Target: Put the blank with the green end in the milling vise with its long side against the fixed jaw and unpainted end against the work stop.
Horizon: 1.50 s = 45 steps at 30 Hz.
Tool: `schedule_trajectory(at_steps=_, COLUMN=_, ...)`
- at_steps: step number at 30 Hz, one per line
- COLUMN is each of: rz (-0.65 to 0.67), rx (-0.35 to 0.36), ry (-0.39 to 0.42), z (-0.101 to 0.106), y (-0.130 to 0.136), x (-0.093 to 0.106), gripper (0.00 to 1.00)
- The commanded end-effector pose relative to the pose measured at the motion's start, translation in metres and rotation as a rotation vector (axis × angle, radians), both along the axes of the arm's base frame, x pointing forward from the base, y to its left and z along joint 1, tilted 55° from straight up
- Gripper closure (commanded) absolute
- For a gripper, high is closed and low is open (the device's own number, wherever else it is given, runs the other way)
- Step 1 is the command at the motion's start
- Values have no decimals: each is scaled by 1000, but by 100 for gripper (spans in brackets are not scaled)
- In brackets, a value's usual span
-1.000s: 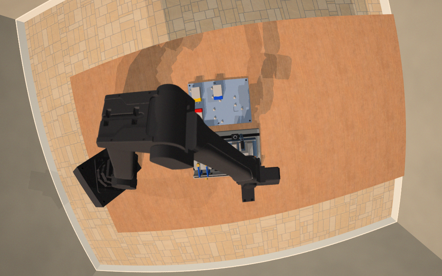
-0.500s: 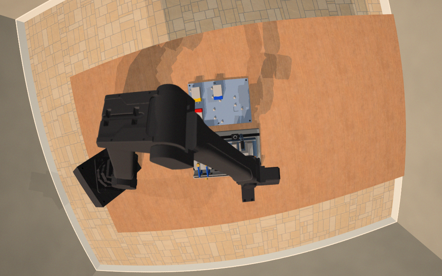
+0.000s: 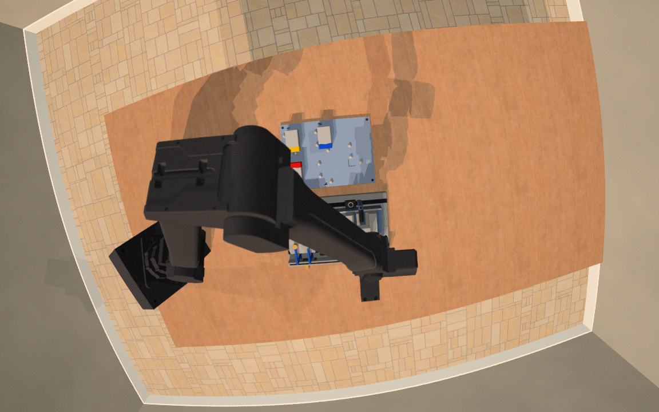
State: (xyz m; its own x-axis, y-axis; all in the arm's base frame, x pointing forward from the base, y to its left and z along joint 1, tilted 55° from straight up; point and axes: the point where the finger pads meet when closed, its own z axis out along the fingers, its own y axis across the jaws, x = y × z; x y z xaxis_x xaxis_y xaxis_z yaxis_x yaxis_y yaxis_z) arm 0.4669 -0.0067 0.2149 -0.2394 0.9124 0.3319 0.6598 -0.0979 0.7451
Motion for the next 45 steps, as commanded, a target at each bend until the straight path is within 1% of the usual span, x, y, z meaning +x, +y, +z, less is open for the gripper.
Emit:
schedule_trajectory(at_steps=1, rz=-3, rx=6, ry=-11, z=3, y=3, x=2, gripper=100)
schedule_trajectory(at_steps=23, rz=-2, rx=8, ry=-1, z=-3, y=4, x=4, gripper=100)
schedule_trajectory(at_steps=27, rz=-5, rx=7, ry=-7, z=-1, y=4, x=4, gripper=100)
schedule_trajectory(at_steps=31, rz=0, rx=9, ry=2, z=-5, y=6, x=5, gripper=100)
schedule_trajectory(at_steps=34, rz=-6, rx=7, ry=-8, z=-1, y=4, x=5, gripper=100)
schedule_trajectory(at_steps=37, rz=-7, rx=7, ry=-8, z=-2, y=4, x=6, gripper=100)
schedule_trajectory(at_steps=40, rz=0, rx=9, ry=3, z=-8, y=8, x=7, gripper=100)
schedule_trajectory(at_steps=45, rz=-5, rx=7, ry=-7, z=-4, y=6, x=8, gripper=100)
